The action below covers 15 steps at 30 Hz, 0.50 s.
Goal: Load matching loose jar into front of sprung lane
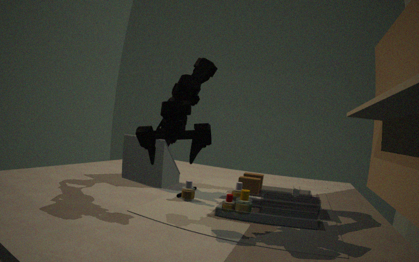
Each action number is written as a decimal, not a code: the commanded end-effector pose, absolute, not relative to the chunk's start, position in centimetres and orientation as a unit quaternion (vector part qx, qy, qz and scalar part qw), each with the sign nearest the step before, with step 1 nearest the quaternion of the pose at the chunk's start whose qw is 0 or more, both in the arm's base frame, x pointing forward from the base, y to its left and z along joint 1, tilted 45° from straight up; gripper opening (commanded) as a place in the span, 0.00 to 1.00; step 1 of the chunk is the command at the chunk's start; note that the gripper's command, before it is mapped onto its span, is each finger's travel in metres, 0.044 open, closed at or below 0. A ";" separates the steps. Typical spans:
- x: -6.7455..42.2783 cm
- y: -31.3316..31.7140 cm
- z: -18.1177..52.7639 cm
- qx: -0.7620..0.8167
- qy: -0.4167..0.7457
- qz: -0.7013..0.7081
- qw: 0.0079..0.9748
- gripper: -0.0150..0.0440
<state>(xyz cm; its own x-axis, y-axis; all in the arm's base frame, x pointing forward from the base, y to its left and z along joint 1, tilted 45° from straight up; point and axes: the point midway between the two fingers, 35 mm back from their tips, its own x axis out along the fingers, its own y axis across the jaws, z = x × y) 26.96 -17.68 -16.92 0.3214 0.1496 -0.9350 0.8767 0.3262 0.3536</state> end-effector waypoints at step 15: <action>20.7 -3.3 -6.6 0.196 0.672 0.333 0.632 1.00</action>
<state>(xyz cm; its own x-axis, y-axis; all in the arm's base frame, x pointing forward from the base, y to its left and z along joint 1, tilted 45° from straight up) 22.69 -7.26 -10.99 0.0078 0.5453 -0.8382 0.2178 0.8172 0.5337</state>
